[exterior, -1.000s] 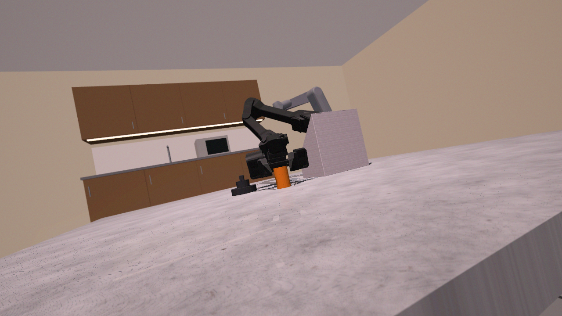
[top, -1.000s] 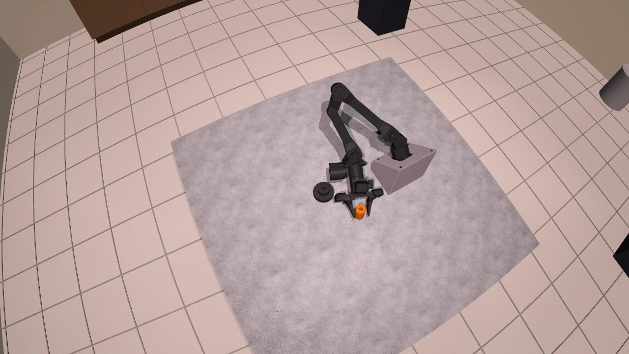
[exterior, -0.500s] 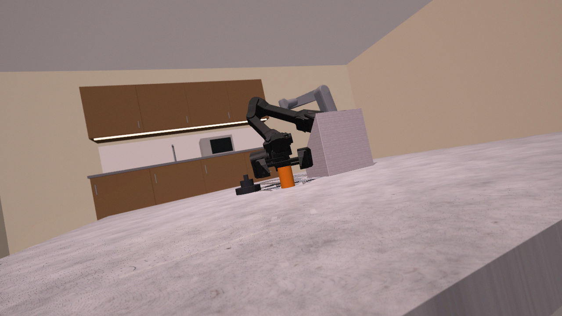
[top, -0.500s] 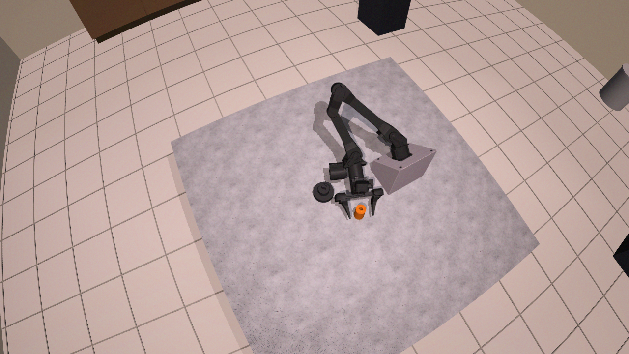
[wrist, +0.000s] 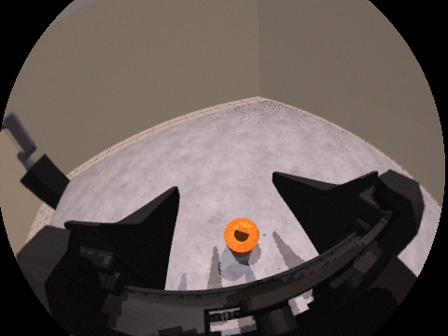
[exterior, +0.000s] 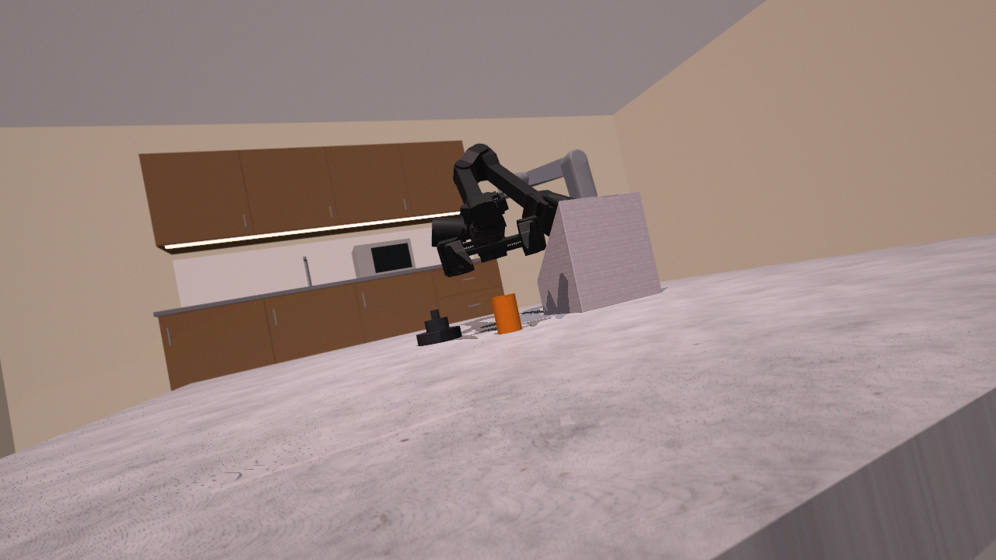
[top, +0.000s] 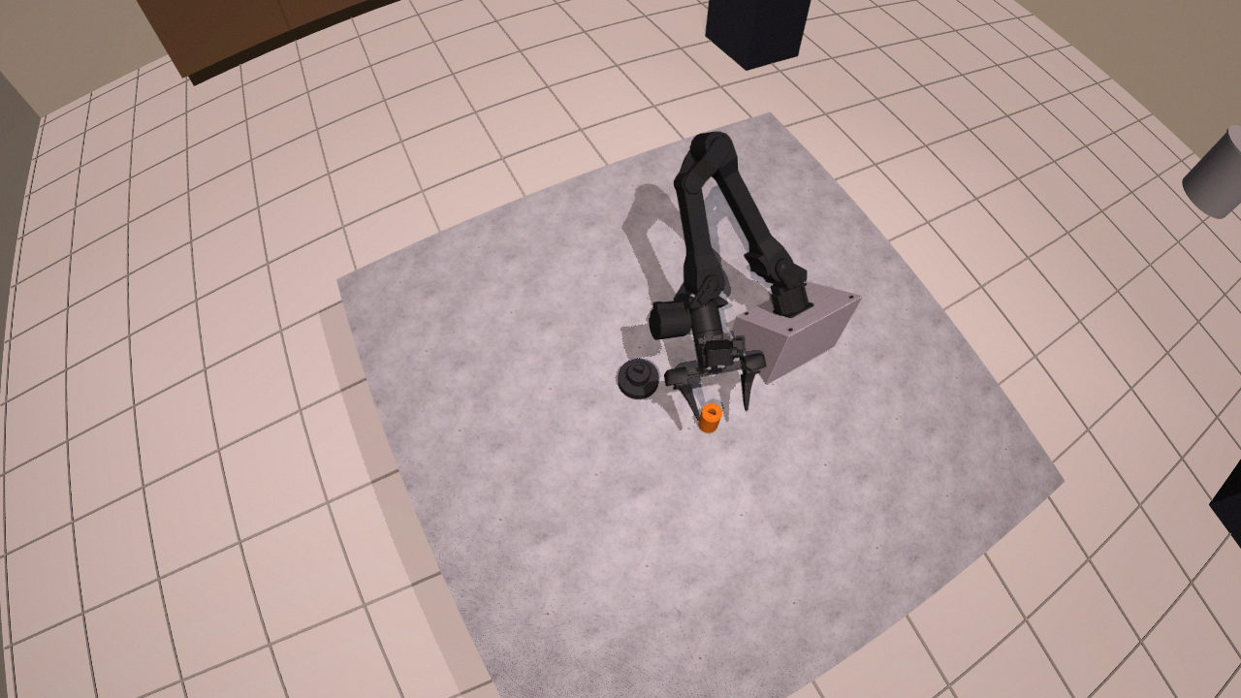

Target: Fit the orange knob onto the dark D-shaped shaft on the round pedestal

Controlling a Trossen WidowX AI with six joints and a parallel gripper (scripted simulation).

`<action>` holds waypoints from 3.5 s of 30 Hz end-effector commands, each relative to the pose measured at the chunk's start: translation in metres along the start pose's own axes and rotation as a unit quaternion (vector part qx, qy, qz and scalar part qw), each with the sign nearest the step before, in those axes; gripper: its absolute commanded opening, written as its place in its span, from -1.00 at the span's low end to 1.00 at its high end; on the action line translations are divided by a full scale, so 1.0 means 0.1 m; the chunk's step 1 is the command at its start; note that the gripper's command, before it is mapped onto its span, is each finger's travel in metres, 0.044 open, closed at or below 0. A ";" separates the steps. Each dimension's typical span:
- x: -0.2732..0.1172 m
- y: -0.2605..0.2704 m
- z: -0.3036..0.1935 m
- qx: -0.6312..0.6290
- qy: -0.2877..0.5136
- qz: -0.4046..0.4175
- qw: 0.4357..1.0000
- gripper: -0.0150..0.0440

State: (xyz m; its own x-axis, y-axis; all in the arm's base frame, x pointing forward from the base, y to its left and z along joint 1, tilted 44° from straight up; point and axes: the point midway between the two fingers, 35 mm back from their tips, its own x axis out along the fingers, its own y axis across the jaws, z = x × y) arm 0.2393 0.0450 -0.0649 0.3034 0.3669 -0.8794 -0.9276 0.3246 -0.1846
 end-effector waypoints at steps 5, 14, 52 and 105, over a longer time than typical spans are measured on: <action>0.17 0.11 -0.04 0.074 0.272 0.080 0.956 1.00; -0.11 -0.03 0.31 -0.004 0.549 -0.044 0.835 1.00; -0.06 -0.04 0.21 0.500 0.411 -0.366 0.668 1.00; 0.32 -0.12 -0.73 0.500 0.412 -0.368 0.667 1.00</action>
State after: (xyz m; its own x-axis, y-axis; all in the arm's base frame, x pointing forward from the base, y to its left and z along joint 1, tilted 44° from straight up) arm 0.2486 -0.0051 -0.1189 0.0031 -0.6767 -0.7362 0.1498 0.7282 -0.6688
